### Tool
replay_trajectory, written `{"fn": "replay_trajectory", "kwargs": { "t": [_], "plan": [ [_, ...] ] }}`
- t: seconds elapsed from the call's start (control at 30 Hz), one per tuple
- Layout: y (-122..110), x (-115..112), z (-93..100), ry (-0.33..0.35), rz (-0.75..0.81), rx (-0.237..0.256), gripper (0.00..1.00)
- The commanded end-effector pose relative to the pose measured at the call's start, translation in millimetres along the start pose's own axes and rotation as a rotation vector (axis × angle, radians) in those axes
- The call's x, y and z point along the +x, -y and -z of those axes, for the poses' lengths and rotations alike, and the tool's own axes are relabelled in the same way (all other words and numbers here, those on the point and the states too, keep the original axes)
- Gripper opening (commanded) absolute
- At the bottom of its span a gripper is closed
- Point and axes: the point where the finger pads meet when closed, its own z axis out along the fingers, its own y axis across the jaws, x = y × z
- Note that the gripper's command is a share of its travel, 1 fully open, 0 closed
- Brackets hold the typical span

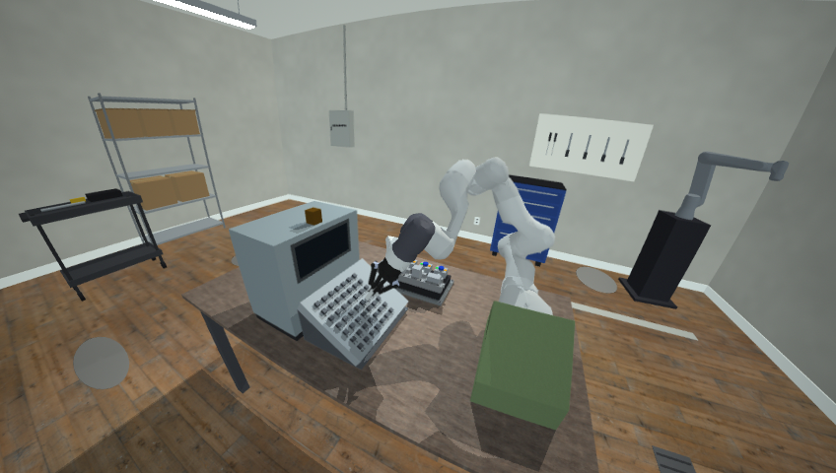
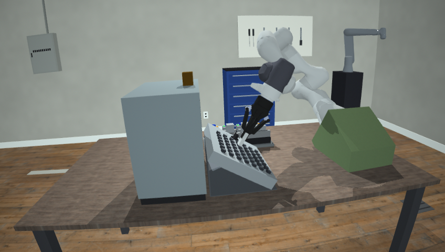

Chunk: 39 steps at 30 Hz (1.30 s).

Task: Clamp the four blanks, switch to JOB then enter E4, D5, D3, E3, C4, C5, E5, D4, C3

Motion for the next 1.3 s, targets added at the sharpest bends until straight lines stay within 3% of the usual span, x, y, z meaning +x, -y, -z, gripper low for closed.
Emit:
{"fn": "replay_trajectory", "kwargs": {
  "t": [0.0,0.67,1.03,1.13,1.27],
  "plan": [
    [0.8,-0.5,2.4,0.002,-0.004,0.002,0.0],
    [0.8,-0.4,31.2,0.002,-0.004,0.002,0.0],
    [0.8,-0.6,34.1,0.002,-0.004,0.002,0.0],
    [0.8,-8.8,34.1,0.002,-0.004,0.002,0.0],
    [0.9,-39.2,34.2,0.002,-0.004,0.002,0.0]
  ]
}}
